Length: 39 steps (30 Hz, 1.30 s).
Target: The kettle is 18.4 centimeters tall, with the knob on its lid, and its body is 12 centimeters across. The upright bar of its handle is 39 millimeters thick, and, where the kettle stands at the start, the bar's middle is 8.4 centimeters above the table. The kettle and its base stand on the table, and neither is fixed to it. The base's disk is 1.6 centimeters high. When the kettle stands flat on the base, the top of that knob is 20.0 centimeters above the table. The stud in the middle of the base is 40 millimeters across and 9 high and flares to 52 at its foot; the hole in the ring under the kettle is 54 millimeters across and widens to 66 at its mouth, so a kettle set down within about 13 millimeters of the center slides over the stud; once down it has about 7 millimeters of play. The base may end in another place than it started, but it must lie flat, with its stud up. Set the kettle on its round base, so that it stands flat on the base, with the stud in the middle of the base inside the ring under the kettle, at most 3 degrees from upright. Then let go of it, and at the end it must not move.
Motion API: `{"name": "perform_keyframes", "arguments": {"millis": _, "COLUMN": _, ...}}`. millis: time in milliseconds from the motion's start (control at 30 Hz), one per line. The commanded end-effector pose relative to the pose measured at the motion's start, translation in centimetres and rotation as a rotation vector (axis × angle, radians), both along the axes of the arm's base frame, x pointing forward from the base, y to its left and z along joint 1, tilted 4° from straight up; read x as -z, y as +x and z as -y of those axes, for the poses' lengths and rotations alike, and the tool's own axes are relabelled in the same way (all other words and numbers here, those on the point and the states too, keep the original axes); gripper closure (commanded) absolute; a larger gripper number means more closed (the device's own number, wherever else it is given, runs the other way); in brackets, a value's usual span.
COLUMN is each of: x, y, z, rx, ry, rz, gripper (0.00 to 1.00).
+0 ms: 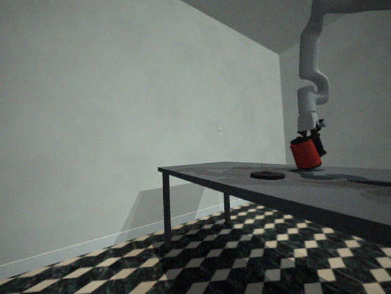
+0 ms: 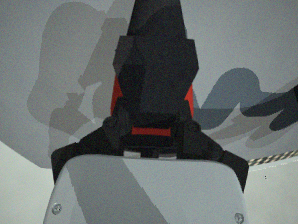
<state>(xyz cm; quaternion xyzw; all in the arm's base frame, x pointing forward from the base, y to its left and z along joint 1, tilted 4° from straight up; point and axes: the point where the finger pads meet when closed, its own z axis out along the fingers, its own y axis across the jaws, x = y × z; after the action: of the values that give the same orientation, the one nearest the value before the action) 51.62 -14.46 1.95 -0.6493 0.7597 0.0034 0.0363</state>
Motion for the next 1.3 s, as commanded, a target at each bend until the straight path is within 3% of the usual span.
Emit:
{"name": "perform_keyframes", "arguments": {"millis": 0, "x": -0.09, "y": 0.09, "z": 0.03, "rx": 0.000, "ry": -0.001, "rz": 0.002, "gripper": 1.00}}
{"name": "perform_keyframes", "arguments": {"millis": 1267, "x": -0.48, "y": 0.13, "z": -0.27, "rx": 0.000, "ry": -0.001, "rz": 0.002, "gripper": 1.00}}
